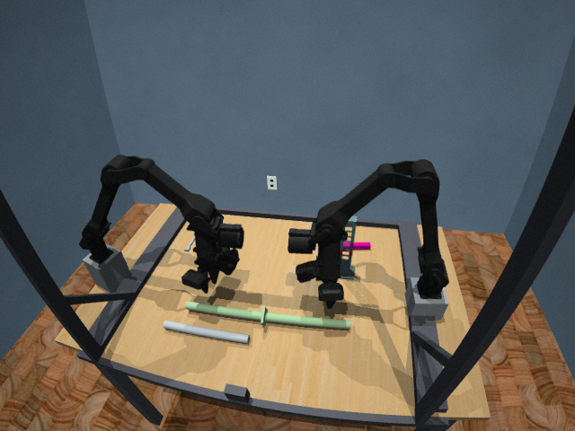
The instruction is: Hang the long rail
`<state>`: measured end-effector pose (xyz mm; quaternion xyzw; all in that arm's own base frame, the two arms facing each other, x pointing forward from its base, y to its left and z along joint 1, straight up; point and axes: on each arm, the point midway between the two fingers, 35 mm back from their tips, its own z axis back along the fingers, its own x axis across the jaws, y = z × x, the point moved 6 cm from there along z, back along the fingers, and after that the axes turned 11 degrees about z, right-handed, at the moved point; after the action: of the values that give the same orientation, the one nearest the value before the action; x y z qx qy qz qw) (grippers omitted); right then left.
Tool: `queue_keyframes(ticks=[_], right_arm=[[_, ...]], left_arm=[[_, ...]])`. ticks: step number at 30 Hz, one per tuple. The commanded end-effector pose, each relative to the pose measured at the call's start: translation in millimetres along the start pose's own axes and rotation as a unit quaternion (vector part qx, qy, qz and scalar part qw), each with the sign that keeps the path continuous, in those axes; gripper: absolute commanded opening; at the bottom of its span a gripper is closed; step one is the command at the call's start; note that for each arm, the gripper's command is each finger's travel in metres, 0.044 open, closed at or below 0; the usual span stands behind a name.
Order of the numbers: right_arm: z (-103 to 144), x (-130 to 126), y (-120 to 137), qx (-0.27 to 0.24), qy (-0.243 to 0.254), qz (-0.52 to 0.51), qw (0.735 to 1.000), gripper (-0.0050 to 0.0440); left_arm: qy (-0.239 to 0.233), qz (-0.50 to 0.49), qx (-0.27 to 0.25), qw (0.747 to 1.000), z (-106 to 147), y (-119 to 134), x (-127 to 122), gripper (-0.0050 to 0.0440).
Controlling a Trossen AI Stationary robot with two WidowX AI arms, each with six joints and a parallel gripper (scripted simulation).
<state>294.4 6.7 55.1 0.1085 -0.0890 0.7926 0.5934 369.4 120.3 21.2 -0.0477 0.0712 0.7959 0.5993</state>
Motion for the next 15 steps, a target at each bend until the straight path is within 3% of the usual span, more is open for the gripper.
queue_keyframes(ticks=[1,9,15], right_arm=[[-2,7,-10,-0.05,-0.058,-0.031,0.997,0.0225],[-5,17,-19,-0.068,-0.104,-0.045,0.991,0.0225],[-4,18,-15,-0.069,-0.104,-0.046,0.991,0.0225]], left_arm=[[0.079,0.067,-0.043,0.994,12,-17,-1,0.0225],[0.163,0.082,-0.028,0.983,1,-23,-16,0.0225],[0.174,0.081,-0.032,0.981,5,-24,-17,0.0225]])
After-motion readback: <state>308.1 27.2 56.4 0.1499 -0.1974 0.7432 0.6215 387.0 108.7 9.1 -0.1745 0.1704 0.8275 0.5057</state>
